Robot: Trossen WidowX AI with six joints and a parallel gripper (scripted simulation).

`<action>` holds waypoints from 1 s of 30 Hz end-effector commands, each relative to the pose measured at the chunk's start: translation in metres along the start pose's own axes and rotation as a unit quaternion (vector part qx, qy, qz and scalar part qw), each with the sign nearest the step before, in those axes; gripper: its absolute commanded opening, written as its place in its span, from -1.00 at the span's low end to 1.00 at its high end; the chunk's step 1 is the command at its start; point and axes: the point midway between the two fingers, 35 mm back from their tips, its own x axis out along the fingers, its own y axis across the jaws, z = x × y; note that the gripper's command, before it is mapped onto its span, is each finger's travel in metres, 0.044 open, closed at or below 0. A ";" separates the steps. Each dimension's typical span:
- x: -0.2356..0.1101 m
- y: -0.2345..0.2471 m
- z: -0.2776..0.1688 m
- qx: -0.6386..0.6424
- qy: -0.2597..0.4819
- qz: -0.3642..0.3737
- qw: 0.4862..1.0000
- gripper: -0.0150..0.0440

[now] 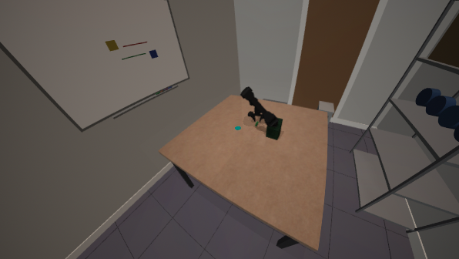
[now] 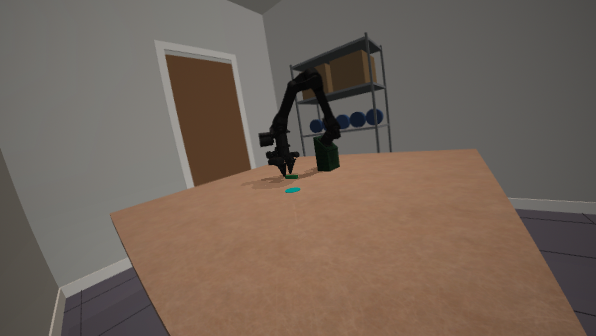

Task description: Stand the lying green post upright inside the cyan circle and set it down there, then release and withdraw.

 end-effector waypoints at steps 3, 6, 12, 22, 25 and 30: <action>0.010 -0.001 -0.001 0.003 0.001 0.004 1.000 0.12; 0.010 -0.001 -0.001 0.003 0.001 0.004 1.000 -0.15; 0.010 -0.001 -0.001 0.003 0.001 0.004 1.000 -0.42; -0.011 0.002 0.002 0.003 -0.001 0.004 1.000 -0.42; -0.019 0.003 0.004 0.004 -0.002 0.004 1.000 -0.42; -0.034 0.004 0.005 0.004 -0.003 0.004 1.000 -0.42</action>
